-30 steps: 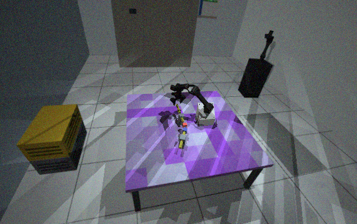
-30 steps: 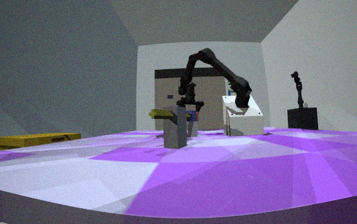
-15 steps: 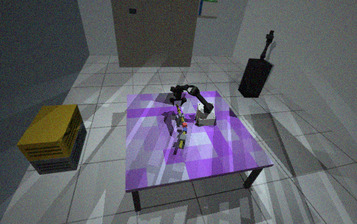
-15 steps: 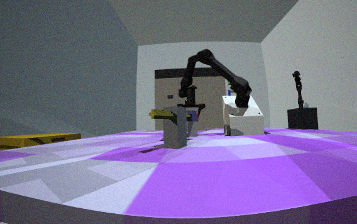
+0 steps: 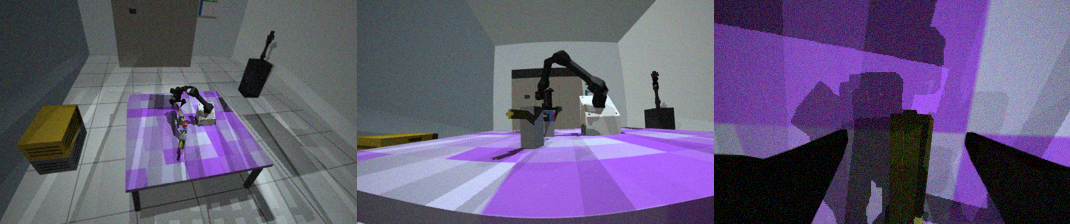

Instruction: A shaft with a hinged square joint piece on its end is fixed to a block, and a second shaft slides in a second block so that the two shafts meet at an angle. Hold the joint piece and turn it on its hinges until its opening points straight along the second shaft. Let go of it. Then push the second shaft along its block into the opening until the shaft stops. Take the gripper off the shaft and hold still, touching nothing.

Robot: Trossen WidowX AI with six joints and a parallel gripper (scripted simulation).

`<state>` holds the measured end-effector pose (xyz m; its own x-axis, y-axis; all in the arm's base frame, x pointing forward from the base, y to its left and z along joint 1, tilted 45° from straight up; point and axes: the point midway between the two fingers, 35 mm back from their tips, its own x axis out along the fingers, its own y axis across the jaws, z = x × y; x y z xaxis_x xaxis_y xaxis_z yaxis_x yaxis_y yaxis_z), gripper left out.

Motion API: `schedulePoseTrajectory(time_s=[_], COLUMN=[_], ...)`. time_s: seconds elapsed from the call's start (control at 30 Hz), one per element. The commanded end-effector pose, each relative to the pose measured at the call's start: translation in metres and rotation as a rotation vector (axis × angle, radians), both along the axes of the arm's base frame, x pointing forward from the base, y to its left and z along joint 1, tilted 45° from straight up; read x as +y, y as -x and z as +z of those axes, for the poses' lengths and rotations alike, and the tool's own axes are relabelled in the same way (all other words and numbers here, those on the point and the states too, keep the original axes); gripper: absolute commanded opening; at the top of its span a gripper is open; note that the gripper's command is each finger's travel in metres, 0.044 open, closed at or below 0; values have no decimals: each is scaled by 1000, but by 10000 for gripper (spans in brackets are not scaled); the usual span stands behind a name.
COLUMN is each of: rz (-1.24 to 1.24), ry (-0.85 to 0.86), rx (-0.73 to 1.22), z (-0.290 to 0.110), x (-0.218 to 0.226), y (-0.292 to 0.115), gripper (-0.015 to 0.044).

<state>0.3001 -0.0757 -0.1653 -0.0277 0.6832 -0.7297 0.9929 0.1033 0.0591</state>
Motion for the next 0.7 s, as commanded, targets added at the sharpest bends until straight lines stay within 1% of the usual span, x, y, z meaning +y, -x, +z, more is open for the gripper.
schedulePoseTrajectory(time_s=[0.0,0.17,0.6,0.67], rz=[-1,-1,-1,-1], ry=[-8,-8,-8,-8], rx=[7,7,7,7], z=[-5,-8,-8,-8], x=[7,12,12,12], y=[2,2,2,2], gripper=[440,440,102,102])
